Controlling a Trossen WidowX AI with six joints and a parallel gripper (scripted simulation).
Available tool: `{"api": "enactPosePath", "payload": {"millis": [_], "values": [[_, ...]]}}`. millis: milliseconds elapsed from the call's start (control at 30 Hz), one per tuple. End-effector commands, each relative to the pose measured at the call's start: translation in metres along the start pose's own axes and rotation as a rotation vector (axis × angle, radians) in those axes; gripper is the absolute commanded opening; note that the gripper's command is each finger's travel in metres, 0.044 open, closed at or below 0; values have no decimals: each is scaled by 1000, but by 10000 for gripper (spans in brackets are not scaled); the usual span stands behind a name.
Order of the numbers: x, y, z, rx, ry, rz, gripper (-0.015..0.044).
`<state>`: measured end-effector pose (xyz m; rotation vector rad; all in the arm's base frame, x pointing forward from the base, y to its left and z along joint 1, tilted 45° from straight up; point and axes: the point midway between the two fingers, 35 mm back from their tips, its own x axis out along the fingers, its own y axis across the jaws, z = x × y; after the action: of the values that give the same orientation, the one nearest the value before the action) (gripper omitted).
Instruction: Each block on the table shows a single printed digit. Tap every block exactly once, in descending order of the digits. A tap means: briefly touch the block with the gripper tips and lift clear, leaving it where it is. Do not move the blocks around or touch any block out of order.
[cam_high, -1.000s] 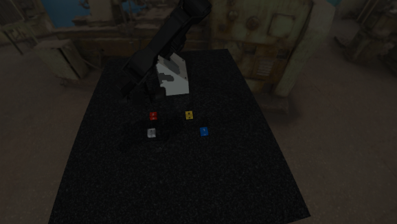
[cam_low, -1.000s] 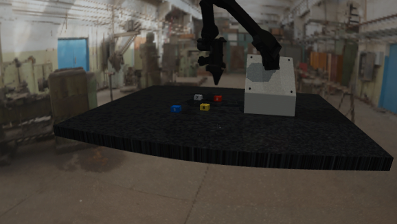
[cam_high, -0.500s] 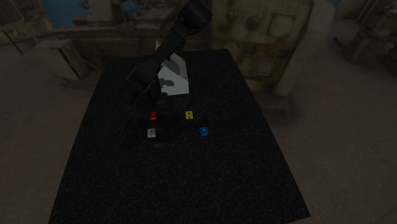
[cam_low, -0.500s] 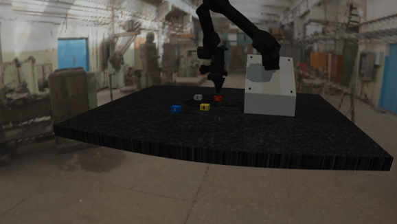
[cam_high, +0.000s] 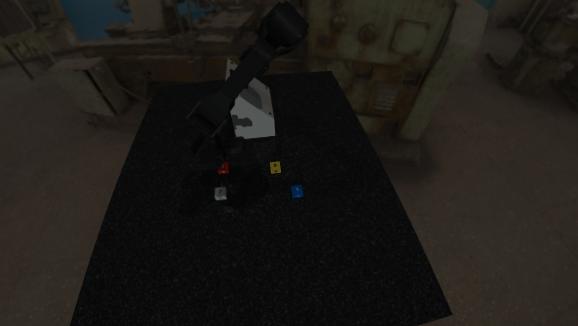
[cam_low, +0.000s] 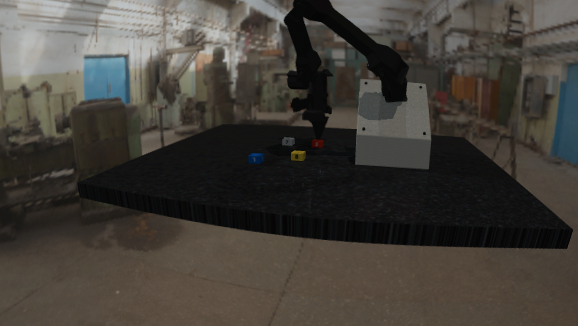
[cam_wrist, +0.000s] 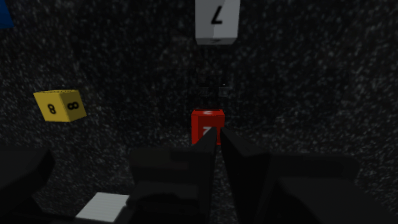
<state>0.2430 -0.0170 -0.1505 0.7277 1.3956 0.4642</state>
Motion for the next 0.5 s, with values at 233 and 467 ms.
{"api": "enactPosePath", "payload": {"millis": [233, 467], "values": [[-64, -3, 3, 2, -5, -5, 20], [-106, -1, 0, 1, -4, -3, 20]]}}
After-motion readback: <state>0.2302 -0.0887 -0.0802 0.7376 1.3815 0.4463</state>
